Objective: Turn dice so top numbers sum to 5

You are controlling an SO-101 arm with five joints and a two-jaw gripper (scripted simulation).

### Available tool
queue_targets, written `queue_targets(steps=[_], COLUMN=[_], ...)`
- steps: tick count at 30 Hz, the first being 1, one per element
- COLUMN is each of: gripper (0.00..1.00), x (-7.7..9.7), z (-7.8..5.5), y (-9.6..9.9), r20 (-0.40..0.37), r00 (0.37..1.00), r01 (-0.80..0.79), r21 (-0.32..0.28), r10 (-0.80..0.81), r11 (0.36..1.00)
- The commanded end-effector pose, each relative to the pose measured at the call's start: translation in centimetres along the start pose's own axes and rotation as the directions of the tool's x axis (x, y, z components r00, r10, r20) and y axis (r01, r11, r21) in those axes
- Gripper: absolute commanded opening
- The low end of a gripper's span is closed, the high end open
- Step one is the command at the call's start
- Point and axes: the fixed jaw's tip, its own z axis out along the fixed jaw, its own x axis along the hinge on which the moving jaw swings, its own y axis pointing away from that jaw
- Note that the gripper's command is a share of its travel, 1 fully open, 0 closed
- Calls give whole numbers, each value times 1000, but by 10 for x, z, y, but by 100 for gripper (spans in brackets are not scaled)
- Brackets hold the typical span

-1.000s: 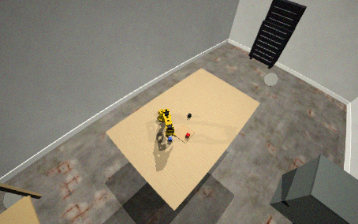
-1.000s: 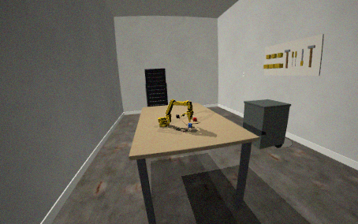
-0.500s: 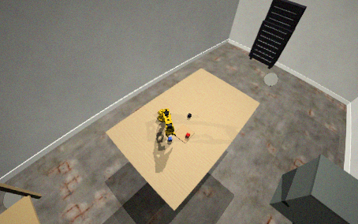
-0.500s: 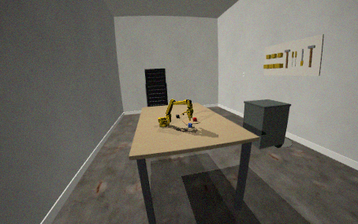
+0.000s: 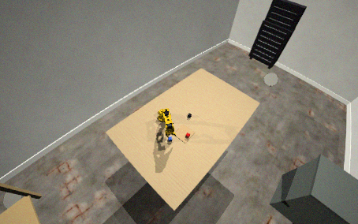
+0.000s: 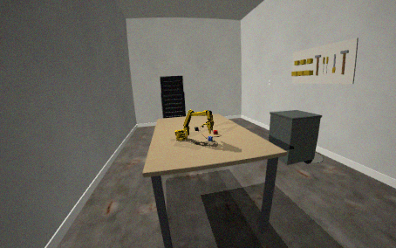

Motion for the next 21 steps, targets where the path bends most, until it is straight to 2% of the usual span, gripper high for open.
queue_targets(steps=[1,13,21], gripper=[36,36,36], x=[6,5,4], z=[-15,-15,-14], y=[2,2,1], r20=[-72,-71,-68], r00=[997,997,991], r01=[-3,-37,-116], r21=[-1,1,7], r10=[3,37,116], r11=[1000,999,993])
